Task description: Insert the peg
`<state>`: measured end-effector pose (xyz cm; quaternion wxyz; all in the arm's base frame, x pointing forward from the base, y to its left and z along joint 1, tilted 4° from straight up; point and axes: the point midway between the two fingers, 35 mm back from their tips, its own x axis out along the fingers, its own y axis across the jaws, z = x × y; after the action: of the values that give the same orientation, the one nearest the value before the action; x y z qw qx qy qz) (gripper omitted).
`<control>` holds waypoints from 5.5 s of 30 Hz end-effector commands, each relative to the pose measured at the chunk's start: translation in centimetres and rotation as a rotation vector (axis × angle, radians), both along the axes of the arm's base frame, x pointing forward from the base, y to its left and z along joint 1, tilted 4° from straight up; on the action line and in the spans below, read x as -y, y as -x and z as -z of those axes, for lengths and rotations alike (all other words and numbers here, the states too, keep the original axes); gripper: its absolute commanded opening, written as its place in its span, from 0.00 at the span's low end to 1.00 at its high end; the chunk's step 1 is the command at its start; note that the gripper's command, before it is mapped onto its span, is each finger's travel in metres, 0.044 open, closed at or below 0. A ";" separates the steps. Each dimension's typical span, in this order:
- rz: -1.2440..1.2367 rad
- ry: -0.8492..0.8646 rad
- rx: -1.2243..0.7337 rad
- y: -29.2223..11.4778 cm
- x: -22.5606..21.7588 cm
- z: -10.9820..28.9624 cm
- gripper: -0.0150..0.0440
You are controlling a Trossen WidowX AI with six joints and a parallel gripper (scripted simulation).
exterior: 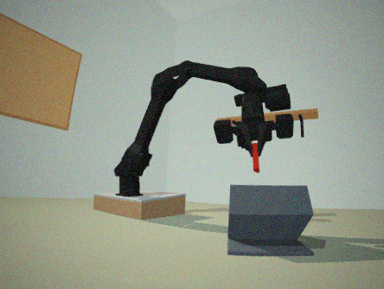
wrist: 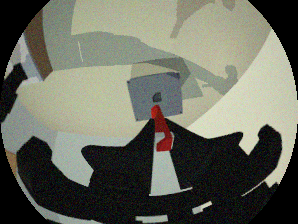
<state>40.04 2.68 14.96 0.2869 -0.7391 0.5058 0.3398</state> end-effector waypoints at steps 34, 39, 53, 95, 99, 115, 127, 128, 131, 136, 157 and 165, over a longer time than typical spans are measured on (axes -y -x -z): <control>-0.134 0.077 -0.056 -2.2 2.2 4.1 0.25; -0.134 0.077 -0.056 -2.4 2.6 4.7 0.25; -0.130 0.077 -0.050 -2.7 3.1 5.1 0.25; -0.130 0.078 -0.050 -3.1 3.9 6.4 0.25; -0.130 0.078 -0.050 -3.1 4.1 6.6 0.25; -0.130 0.079 -0.049 -3.4 4.5 7.2 0.25; -0.130 0.079 -0.049 -3.6 4.9 7.6 0.25; -0.130 0.079 -0.049 -3.6 4.9 7.6 0.25; -0.130 0.079 -0.049 -3.6 5.0 7.8 0.25; -0.130 0.079 -0.049 -3.6 5.0 7.9 0.25; -0.126 0.082 -0.047 -3.6 5.1 7.8 0.65; -0.126 0.081 -0.048 -3.5 4.7 7.4 1.00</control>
<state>43.54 -2.25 7.18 0.2202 -0.7721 0.4784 0.3557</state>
